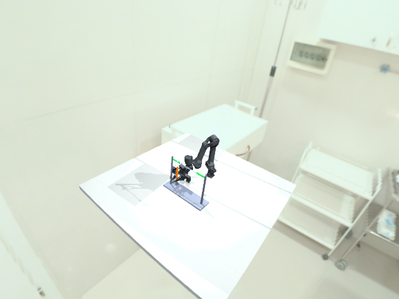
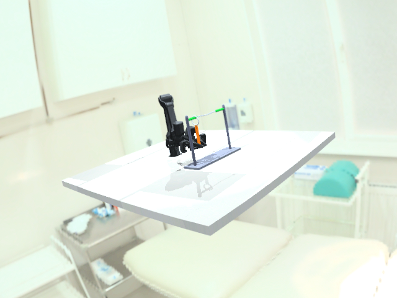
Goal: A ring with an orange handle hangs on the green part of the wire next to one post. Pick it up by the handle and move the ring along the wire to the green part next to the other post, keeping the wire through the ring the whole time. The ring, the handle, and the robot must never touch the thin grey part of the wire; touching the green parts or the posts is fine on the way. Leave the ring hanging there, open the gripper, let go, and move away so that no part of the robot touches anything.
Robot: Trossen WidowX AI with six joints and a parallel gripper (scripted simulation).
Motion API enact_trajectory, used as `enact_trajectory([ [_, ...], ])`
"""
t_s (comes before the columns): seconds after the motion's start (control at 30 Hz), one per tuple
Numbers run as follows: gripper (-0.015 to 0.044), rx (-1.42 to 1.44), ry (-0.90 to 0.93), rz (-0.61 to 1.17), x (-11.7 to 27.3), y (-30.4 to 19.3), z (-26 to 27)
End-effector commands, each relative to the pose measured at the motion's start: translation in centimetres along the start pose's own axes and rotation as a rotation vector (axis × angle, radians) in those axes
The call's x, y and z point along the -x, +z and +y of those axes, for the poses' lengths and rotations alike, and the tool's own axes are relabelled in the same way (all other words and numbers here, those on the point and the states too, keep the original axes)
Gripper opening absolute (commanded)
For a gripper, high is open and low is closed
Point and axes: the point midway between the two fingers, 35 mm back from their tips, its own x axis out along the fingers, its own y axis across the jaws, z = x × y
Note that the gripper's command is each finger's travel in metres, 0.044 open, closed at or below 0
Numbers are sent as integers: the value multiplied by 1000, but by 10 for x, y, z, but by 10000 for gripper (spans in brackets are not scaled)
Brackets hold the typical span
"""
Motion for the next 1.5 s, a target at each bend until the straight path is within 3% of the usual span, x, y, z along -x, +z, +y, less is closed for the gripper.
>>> enact_trajectory([
  [0.0, 29, 0, 0, 0, 0, 0, 0],
  [0.23, -150, 0, 0, 0, 0, 0, 0],
  [1.47, -150, -2, 7, -1, 2, 16, 3],
])
